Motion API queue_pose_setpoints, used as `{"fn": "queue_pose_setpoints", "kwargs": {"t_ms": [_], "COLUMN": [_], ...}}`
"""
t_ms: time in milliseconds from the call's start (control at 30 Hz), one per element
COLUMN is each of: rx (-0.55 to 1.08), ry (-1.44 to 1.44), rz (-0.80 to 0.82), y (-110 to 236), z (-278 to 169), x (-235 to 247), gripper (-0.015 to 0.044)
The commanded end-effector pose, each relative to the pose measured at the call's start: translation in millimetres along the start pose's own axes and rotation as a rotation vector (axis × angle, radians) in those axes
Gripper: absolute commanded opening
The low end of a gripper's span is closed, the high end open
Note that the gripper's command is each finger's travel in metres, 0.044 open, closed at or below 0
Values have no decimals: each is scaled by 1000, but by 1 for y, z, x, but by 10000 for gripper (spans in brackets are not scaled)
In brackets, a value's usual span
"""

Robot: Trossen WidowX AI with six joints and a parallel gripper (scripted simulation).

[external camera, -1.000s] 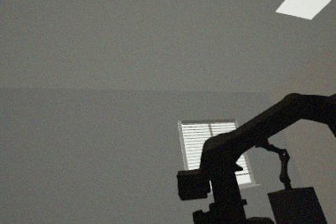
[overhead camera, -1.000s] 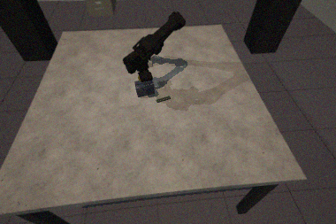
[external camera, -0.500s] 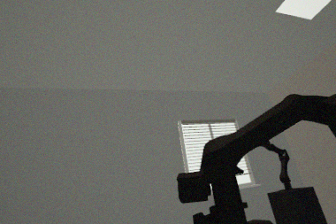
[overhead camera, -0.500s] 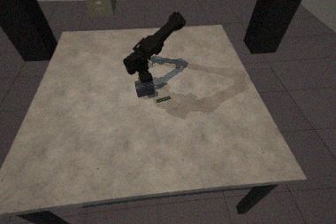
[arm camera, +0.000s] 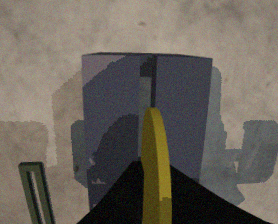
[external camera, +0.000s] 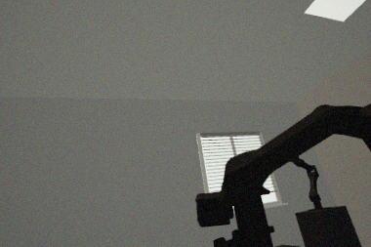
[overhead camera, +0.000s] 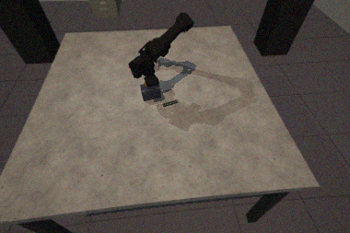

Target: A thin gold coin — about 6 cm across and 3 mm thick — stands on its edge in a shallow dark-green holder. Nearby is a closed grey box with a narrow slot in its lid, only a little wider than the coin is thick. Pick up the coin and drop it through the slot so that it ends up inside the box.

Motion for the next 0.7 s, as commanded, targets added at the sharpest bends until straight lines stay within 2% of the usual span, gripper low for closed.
{"fn": "queue_pose_setpoints", "kwargs": {"t_ms": [0, 67, 367, 667], "rx": [0, 0, 0, 0], "ry": [1, 1, 1, -2], "rz": [0, 0, 0, -1], "y": [0, 0, 0, 27], "z": [0, 0, 0, 0], "x": [0, 0, 0, 0], "gripper": [105, 157, 161, 397]}}
Point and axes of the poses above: the point midway between the two fingers, 35 mm back from their tips, its own y axis back along the fingers, its own x axis across the jaws, z = x × y, the point moved 4 cm from there along y, back along the fingers, and after that the axes turned 1 degree about y, right-handed, at the moved point
